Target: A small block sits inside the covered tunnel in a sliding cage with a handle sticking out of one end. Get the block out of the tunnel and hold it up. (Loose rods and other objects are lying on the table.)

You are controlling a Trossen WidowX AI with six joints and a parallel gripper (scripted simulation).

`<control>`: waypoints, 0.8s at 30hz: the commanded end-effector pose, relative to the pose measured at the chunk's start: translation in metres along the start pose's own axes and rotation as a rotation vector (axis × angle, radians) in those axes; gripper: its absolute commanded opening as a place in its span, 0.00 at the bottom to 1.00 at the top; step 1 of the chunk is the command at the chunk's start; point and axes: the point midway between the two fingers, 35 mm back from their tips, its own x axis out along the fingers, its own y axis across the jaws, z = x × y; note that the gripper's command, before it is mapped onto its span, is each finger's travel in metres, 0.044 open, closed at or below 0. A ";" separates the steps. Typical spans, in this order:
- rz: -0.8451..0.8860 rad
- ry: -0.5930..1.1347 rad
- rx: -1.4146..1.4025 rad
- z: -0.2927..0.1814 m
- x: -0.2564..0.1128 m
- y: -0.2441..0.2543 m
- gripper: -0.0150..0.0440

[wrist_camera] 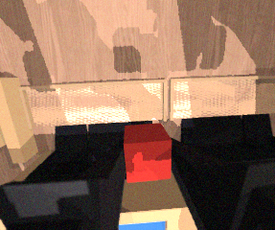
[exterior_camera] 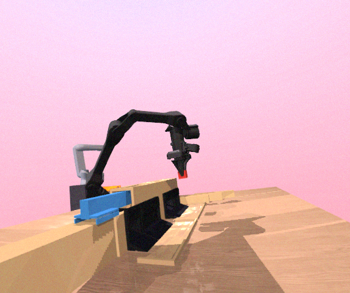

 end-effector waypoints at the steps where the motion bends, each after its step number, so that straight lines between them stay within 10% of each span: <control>1: 0.019 -0.119 -0.014 0.003 -0.002 -0.005 0.25; 12: 0.010 -0.471 -0.001 -0.003 -0.009 -0.031 0.25; 24: 0.009 -0.476 -0.001 -0.004 -0.009 -0.032 0.25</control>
